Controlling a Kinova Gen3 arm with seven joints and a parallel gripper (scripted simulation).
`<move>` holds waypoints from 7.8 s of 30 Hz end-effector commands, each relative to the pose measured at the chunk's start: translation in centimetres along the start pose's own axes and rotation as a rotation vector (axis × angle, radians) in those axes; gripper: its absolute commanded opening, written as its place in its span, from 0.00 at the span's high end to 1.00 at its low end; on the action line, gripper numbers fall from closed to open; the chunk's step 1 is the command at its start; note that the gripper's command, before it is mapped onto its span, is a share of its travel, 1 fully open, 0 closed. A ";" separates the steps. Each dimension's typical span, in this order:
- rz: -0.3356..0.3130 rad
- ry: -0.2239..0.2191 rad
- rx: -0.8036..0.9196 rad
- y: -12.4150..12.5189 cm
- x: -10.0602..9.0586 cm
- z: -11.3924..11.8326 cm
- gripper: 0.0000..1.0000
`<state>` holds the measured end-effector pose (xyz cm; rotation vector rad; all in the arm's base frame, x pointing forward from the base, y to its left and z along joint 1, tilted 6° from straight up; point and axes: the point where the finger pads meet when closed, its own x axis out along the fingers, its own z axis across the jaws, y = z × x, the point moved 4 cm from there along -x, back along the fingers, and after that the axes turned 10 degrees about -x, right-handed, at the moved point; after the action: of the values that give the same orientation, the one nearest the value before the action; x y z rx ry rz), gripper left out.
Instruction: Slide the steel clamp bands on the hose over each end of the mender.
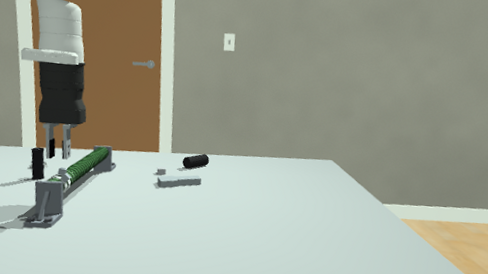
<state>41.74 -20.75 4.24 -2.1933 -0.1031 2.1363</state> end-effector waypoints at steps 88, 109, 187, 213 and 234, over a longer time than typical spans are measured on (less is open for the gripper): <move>0.001 0.002 0.000 0.0 6.0 -0.2 0.25; 0.001 0.002 0.000 0.0 6.0 -0.2 0.25; 0.001 0.002 0.000 -8.1 5.9 -1.7 0.25; 0.001 0.002 0.000 -10.7 5.9 -2.1 0.25; 0.001 0.002 0.000 -10.8 5.9 -2.1 0.00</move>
<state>44.03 -9.39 -0.55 -2.1936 -0.1027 2.1365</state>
